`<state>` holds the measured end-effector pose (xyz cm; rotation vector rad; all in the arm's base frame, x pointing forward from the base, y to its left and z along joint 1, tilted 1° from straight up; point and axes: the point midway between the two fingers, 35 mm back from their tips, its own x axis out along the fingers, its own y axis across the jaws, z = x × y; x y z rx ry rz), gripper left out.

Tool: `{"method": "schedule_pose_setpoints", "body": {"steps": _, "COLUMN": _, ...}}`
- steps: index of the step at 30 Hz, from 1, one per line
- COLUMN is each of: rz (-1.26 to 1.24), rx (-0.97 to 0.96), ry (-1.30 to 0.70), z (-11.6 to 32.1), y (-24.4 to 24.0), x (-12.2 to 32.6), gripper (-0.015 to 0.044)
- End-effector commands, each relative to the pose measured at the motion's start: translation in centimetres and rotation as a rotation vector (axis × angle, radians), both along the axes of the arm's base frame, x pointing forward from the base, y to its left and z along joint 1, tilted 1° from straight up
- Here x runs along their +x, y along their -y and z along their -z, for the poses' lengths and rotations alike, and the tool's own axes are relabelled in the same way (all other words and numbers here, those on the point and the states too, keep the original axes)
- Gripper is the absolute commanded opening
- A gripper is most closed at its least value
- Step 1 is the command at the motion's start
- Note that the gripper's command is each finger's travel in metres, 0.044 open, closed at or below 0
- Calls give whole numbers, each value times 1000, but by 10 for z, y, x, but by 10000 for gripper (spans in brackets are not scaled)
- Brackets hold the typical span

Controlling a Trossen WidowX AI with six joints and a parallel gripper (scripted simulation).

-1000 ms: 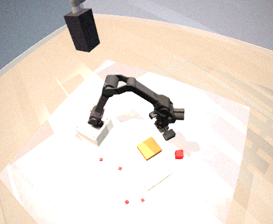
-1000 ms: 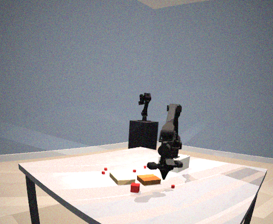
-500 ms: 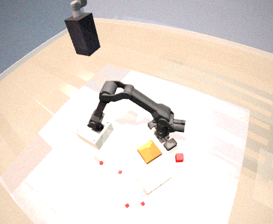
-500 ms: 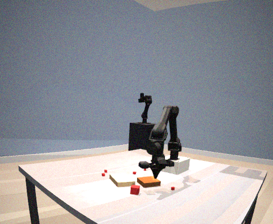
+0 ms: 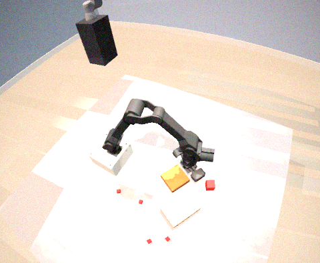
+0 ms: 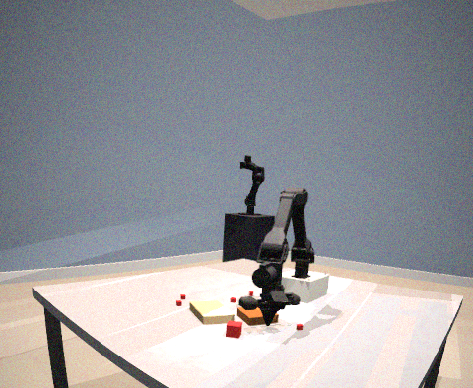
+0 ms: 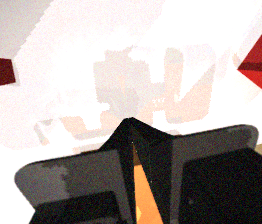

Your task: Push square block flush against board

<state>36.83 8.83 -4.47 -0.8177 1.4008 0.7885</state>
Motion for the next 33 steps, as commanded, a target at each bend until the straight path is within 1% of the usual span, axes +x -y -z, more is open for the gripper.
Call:
{"method": "schedule_pose_setpoints", "body": {"steps": 1, "rz": -3, "rx": -2, "ry": 5, "z": -1, "y": 5, "x": -1, "gripper": 0}}
{"method": "schedule_pose_setpoints", "body": {"steps": 33, "rz": -3, "rx": -6, "ry": 3, "z": 0, "y": 49, "x": -27, "gripper": 0}}
